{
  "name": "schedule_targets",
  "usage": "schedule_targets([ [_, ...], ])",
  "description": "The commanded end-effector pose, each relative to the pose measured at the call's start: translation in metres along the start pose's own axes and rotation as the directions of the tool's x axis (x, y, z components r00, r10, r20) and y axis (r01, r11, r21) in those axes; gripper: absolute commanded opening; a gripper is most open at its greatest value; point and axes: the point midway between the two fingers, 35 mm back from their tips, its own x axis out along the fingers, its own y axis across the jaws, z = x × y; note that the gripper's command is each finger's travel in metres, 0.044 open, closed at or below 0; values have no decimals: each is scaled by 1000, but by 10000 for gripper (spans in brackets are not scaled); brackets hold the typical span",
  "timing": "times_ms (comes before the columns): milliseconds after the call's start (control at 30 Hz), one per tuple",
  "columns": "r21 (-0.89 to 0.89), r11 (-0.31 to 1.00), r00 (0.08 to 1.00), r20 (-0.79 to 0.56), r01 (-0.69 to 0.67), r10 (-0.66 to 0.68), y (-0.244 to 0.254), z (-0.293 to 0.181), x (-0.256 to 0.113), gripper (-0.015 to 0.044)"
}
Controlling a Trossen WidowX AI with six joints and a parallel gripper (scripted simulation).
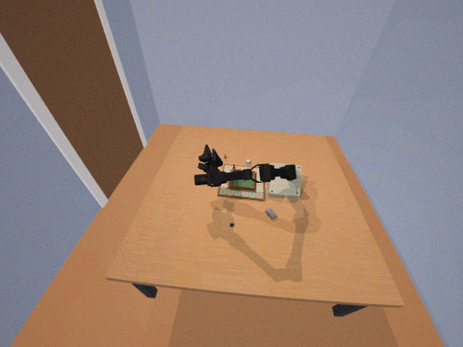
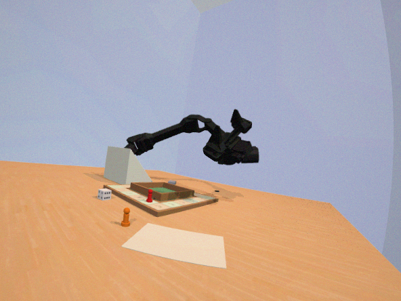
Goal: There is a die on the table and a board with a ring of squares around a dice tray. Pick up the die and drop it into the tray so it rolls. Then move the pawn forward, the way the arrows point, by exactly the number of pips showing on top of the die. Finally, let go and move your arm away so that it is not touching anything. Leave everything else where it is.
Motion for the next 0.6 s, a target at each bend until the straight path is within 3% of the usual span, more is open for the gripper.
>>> schedule_targets([
  [0,-3,1000,1000,2,-5,5,1,0,1,374],
  [133,-75,991,993,32,-109,112,28,1,14,275],
  [367,-205,914,933,18,-349,360,89,-13,58,275],
  [567,-296,691,735,-60,-659,675,173,-53,104,275],
])
